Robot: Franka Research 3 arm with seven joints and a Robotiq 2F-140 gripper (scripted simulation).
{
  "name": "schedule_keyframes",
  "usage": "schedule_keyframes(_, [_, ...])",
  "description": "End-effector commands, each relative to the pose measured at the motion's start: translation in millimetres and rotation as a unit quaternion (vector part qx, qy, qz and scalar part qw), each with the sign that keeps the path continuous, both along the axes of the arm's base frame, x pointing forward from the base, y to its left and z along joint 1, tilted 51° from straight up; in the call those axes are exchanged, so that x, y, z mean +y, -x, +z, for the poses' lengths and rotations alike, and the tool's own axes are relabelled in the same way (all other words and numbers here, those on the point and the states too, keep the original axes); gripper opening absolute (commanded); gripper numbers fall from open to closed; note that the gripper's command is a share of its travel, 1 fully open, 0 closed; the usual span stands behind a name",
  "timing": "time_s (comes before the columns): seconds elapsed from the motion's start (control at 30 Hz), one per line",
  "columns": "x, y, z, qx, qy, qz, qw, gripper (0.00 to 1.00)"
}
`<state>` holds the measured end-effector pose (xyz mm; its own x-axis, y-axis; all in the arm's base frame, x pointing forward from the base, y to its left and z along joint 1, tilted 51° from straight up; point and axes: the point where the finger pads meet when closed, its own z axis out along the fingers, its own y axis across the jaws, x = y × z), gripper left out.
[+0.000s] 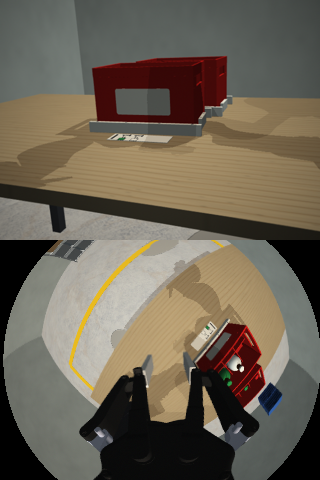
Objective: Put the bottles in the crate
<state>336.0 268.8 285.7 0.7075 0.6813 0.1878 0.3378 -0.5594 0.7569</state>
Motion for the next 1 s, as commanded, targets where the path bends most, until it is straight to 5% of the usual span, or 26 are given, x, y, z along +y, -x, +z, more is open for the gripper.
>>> schedule_keyframes(0.0, [9.4, 3.4, -6.9, -0.007, -0.013, -0.018, 1.0, 0.38])
schedule_keyframes(0.97, [111.7, 27.8, -60.3, -0.007, -0.013, -0.018, 1.0, 0.38])
